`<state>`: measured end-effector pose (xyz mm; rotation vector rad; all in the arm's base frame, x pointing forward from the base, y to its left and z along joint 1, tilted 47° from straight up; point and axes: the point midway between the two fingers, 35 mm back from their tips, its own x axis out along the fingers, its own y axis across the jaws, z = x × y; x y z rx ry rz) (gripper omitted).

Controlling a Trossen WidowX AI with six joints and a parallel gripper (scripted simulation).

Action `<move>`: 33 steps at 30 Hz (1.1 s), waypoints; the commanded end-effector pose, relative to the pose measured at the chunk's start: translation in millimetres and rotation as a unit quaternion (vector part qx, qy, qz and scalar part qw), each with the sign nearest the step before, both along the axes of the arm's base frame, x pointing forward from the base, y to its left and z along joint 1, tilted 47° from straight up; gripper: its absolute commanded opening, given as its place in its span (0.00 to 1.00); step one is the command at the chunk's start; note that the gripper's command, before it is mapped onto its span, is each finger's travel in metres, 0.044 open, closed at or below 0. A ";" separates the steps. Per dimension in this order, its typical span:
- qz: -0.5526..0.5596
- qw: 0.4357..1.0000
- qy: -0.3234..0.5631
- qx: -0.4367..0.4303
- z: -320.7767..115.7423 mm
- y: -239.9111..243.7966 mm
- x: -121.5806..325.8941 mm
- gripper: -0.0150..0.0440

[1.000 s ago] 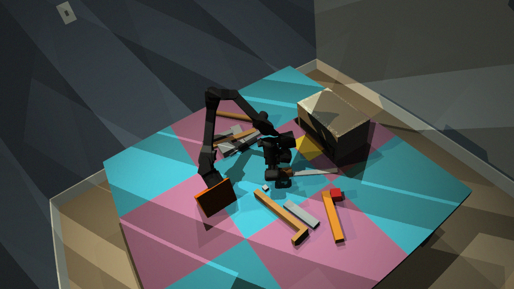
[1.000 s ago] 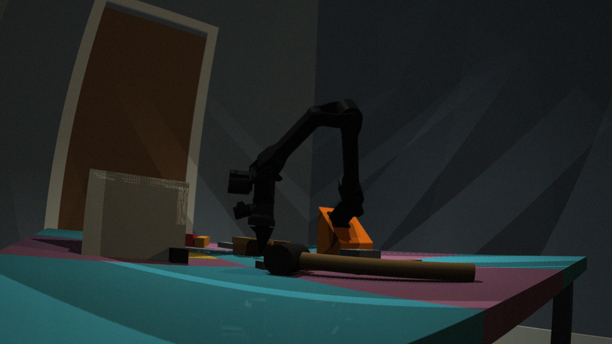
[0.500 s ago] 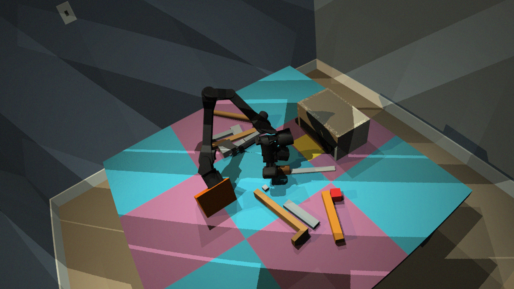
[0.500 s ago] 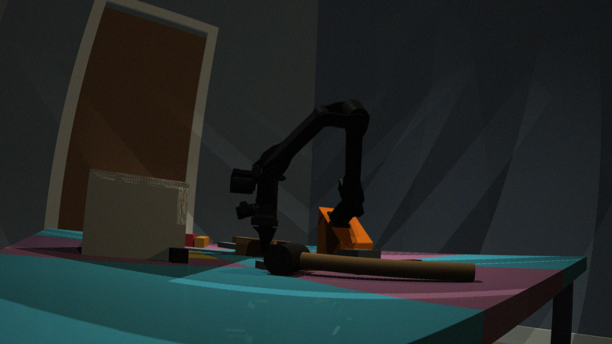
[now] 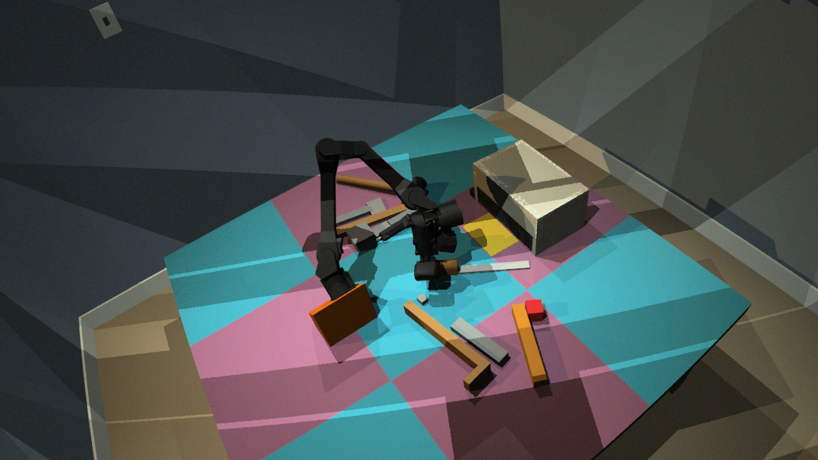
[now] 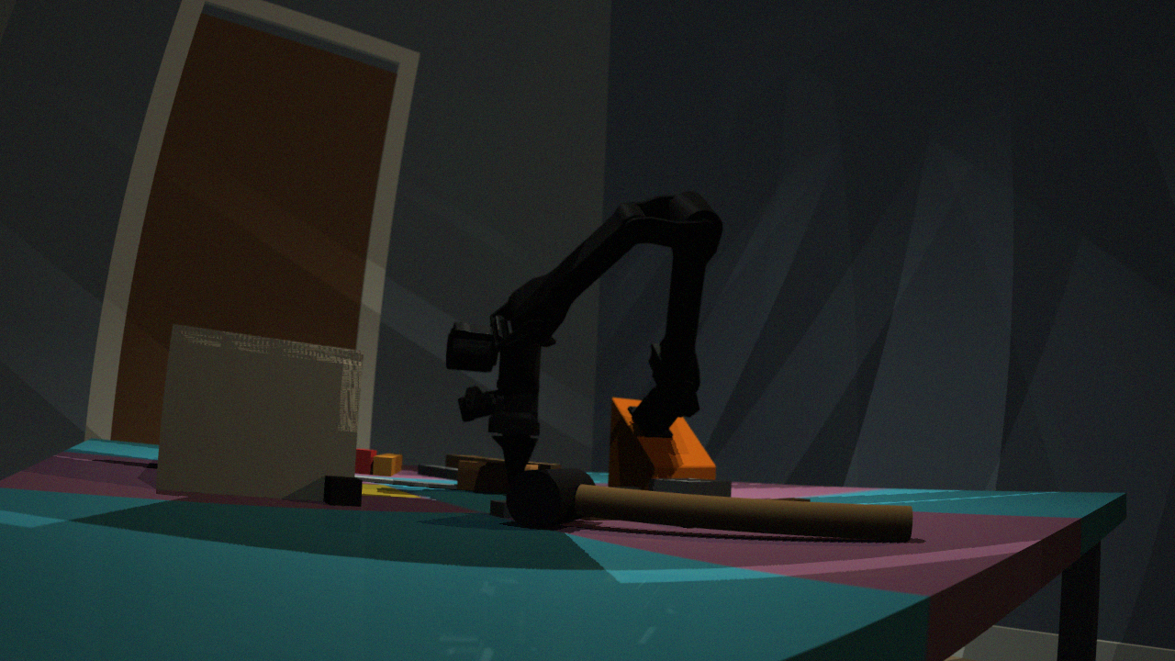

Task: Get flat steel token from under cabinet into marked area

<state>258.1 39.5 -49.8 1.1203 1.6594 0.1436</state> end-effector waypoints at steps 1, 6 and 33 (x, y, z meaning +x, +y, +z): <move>-0.002 1.000 -0.004 0.002 5.3 2.9 1.2 0.25; -0.002 1.000 -0.004 0.002 9.2 6.7 1.2 0.25; -0.002 1.000 -0.004 0.002 30.8 27.4 1.3 0.25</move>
